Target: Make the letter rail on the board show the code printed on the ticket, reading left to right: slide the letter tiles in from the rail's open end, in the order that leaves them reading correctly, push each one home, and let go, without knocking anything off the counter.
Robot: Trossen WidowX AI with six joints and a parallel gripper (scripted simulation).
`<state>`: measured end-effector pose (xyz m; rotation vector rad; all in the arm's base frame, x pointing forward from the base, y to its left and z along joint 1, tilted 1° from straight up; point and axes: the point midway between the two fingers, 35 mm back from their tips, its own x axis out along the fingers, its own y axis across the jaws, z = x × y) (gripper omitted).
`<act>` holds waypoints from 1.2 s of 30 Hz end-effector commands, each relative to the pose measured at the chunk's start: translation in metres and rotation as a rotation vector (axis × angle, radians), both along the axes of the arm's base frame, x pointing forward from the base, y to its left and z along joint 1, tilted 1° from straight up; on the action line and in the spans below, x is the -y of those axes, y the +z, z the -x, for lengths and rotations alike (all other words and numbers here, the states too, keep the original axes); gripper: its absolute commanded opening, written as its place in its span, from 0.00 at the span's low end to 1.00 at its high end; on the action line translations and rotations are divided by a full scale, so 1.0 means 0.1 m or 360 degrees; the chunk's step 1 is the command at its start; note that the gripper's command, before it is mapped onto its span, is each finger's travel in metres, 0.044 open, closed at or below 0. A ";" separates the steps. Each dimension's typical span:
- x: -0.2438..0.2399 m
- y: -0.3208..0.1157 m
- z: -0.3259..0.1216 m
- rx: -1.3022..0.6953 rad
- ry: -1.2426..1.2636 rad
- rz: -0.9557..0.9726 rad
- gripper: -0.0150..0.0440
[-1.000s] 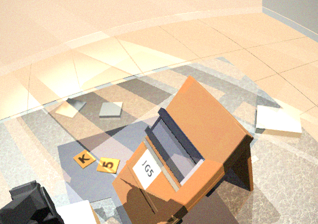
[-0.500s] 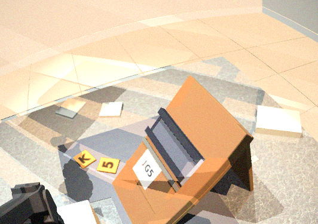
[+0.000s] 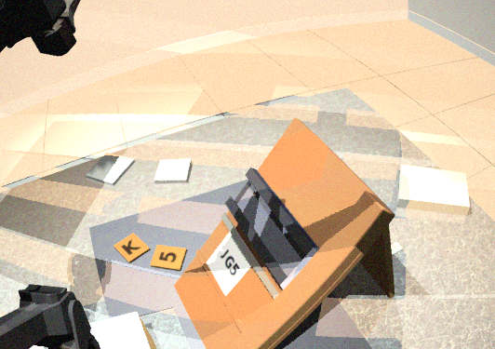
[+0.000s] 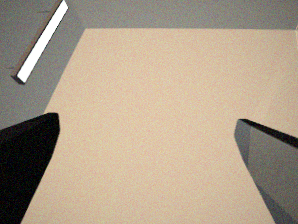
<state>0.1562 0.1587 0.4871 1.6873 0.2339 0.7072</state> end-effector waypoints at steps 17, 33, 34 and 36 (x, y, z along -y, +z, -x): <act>0.47 -3.24 -0.56 -0.0228 -0.0385 0.2358 1.00; 0.75 -3.78 -0.47 -0.0309 -0.0293 0.2764 1.00; 0.75 -3.78 -0.47 -0.0309 -0.0293 0.2764 1.00; 0.76 -3.75 -0.49 -0.0287 -0.0238 0.2844 1.00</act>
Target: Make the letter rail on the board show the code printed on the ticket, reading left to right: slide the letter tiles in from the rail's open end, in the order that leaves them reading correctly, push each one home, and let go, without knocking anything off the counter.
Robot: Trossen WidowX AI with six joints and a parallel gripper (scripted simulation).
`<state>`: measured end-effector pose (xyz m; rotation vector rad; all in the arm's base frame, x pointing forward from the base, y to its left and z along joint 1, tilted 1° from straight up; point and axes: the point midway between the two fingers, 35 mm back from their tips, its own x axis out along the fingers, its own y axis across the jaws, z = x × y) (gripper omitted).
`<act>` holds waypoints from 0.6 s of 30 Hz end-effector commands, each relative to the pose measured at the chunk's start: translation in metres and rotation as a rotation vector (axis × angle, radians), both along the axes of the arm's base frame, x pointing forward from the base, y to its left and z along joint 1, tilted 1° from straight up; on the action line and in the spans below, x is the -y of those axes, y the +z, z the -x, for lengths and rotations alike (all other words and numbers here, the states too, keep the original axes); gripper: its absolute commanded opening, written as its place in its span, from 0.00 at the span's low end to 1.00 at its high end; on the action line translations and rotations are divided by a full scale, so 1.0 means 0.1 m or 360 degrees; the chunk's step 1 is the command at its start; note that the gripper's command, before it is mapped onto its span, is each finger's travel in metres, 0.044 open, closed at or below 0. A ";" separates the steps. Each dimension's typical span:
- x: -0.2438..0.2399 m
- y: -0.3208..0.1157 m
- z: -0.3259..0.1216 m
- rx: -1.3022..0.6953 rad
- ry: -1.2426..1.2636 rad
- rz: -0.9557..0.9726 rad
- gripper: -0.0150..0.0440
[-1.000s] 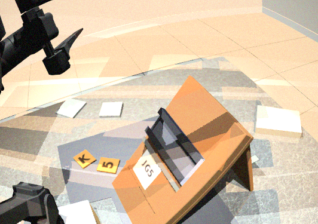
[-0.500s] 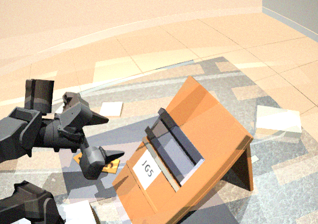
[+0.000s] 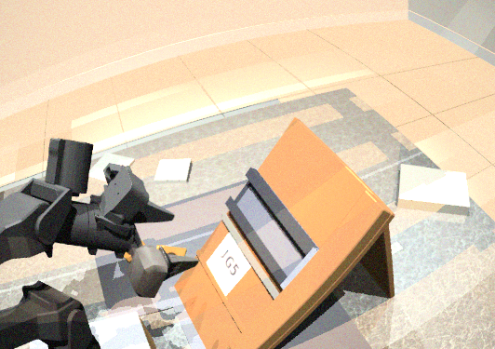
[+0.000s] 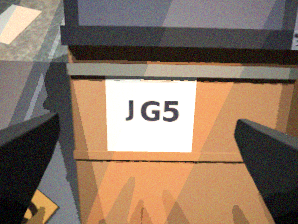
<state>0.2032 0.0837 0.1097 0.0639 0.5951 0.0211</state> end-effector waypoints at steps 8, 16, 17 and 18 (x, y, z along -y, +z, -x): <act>0.18 0.40 -0.19 -0.0363 0.0705 0.0713 1.00; 0.41 0.89 -0.30 -0.0412 0.1493 0.1070 1.00; 0.45 0.96 -0.31 -0.0386 0.1587 0.1101 1.00; 0.48 1.03 -0.32 -0.0352 0.1677 0.1131 1.00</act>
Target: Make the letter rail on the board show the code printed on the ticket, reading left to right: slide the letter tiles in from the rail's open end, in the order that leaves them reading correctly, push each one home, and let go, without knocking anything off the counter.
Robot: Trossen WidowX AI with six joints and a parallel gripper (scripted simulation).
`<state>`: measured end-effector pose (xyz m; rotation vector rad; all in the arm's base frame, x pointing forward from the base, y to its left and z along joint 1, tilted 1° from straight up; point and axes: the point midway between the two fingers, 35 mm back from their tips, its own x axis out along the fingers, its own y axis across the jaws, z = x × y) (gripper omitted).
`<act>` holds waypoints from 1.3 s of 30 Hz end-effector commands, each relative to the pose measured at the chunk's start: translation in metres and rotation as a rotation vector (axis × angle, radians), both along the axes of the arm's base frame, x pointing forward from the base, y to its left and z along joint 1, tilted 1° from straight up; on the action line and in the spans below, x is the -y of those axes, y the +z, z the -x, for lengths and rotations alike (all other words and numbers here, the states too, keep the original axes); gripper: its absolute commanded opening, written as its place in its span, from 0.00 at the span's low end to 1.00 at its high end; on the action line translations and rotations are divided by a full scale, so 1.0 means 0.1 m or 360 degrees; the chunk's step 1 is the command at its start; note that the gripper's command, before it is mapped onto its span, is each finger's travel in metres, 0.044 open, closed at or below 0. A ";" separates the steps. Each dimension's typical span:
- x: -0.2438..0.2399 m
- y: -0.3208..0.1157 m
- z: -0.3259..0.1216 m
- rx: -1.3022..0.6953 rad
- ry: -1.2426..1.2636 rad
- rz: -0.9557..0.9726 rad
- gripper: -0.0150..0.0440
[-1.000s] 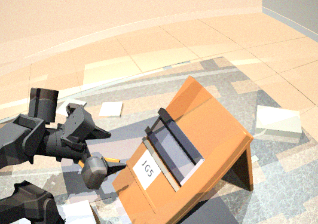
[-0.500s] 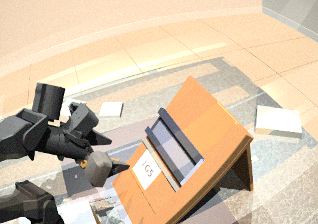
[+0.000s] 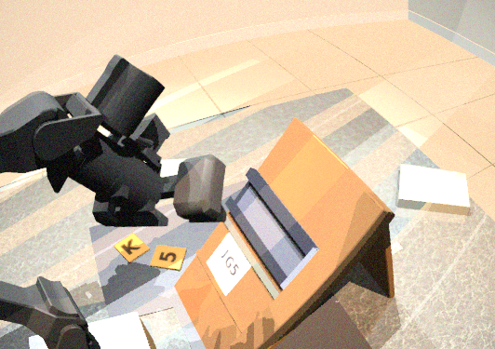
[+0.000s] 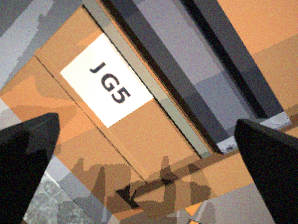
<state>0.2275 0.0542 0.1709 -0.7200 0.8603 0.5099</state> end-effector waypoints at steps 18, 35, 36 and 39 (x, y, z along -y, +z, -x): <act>0.38 0.85 -0.13 0.0143 0.1113 0.0178 1.00; 0.08 0.94 -0.04 0.0143 0.1113 0.0174 1.00; 0.08 0.94 -0.04 0.0143 0.1113 0.0174 1.00; 0.08 0.94 -0.04 0.0143 0.1113 0.0174 1.00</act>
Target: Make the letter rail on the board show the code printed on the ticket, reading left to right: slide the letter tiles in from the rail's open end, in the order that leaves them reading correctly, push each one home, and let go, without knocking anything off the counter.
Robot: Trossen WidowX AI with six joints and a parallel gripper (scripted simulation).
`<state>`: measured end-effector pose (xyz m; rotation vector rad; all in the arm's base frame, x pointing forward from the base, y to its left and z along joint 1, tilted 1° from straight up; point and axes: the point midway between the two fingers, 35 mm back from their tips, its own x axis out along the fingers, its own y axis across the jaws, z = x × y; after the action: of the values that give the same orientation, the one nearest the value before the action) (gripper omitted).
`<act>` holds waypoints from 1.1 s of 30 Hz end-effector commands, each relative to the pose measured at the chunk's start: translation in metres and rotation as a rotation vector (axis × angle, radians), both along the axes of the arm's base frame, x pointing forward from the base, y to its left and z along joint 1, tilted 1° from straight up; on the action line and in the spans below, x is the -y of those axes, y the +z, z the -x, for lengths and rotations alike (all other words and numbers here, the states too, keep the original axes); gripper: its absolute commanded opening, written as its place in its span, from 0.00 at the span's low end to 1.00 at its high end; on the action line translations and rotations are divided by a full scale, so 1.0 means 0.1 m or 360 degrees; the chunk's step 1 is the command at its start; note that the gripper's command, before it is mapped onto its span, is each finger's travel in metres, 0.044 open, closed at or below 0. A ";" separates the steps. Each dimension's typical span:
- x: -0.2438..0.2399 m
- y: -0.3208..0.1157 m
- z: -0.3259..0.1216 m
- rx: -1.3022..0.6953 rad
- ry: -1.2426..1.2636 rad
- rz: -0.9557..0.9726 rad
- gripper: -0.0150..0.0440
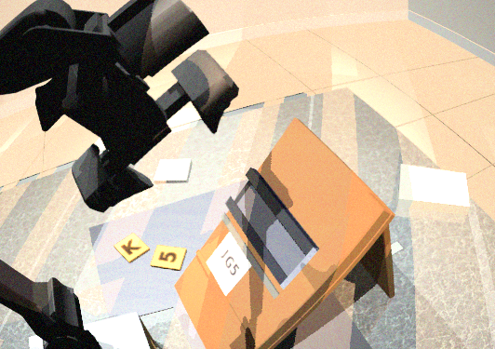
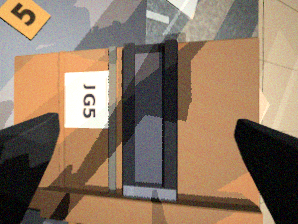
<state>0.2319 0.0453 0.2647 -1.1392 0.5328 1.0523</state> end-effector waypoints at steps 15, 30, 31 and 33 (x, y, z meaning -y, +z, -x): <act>-0.96 -1.25 -0.33 -0.0295 0.0657 0.0411 0.83; -1.80 -2.62 0.22 -0.0393 0.1397 0.0965 0.83; -1.80 -2.62 0.22 -0.0393 0.1397 0.0965 0.83; -1.80 -2.62 0.22 -0.0393 0.1397 0.0965 0.83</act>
<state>0.2091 0.2253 0.0041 -1.8587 0.5778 1.8792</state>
